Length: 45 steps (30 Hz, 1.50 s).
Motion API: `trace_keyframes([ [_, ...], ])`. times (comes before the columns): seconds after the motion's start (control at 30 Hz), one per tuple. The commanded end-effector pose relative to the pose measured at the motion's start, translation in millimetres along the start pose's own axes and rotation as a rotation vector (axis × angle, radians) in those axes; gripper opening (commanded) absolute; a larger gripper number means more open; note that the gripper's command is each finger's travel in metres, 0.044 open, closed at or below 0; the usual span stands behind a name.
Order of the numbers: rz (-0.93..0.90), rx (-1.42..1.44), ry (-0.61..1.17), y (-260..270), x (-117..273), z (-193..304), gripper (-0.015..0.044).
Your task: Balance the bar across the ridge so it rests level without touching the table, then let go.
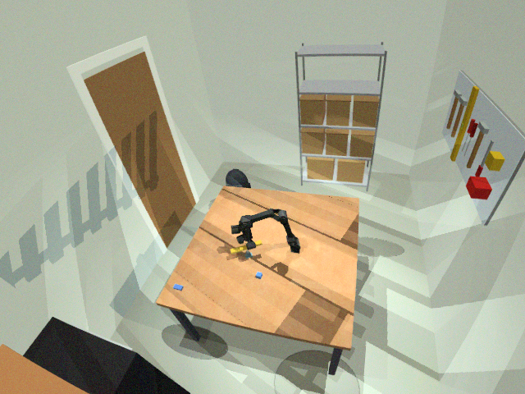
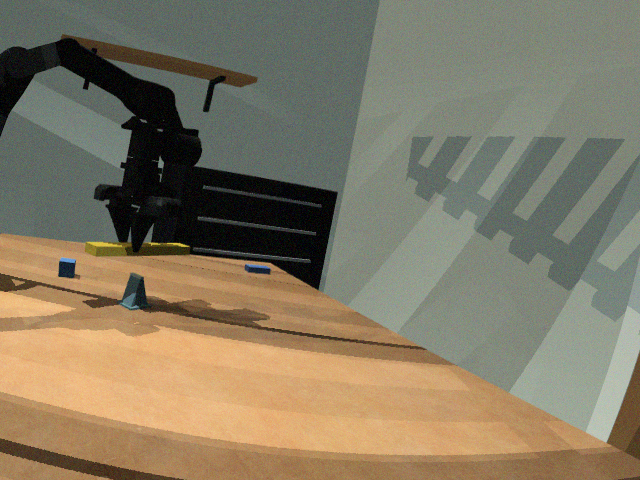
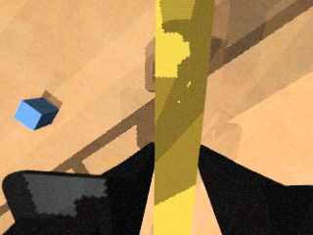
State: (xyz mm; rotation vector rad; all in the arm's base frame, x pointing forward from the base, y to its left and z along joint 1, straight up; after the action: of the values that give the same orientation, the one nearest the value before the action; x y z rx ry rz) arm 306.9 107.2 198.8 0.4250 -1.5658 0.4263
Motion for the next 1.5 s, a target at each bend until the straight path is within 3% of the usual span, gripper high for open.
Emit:
trace_keyframes([
  [0.0, -0.004, -0.003, 0.004, 0.7, -7.5, 0.6, 0.0],
  [0.53, -0.004, -0.004, 0.004, 0.5, -32.8, 1.8, 0.0],
  [1.47, -0.004, -0.004, 0.004, 0.7, -32.8, 1.5, 0.0],
])
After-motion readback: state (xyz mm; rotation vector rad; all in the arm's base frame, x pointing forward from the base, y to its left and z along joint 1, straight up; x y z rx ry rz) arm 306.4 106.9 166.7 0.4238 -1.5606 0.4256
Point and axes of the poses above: the point midway between the two fingers, 35 mm back from their tips, its own x axis back along the fingers, its own y axis across the jaws, z = x × y, the point moved 5 cm from there along x, back along the fingers, and after that the axes turned 1 degree about -x, right-handed, at the moved point
